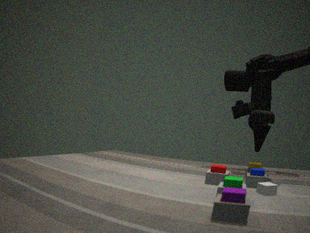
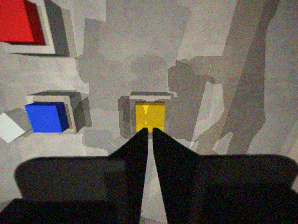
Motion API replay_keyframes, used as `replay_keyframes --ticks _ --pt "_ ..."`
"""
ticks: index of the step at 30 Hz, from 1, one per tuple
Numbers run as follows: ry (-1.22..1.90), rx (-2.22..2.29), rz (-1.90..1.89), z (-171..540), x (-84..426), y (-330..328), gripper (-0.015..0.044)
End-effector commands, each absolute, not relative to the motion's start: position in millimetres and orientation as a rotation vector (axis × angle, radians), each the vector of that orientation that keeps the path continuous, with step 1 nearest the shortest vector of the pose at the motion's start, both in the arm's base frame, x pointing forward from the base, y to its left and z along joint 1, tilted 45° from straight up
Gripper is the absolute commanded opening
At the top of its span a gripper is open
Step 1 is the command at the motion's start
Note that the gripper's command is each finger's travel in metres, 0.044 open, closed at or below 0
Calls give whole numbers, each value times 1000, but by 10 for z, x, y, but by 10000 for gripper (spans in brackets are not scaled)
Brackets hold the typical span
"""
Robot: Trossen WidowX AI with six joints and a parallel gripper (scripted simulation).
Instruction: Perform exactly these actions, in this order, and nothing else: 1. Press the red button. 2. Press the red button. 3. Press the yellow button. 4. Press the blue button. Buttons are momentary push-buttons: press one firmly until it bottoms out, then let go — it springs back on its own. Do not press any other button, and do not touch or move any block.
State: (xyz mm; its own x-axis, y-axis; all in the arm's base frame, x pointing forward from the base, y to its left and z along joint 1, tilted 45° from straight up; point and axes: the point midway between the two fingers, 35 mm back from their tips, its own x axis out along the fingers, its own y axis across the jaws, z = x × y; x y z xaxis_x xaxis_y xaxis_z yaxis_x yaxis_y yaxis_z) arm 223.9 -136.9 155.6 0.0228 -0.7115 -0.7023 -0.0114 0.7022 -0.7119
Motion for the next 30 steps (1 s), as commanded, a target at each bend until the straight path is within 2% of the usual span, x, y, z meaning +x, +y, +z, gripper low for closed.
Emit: replay_keyframes --ticks 1,30 --pt "1455 -632 -601 1516 2234 -1426 20" --pt "1454 -634 -603 1297 2241 -1651 20"
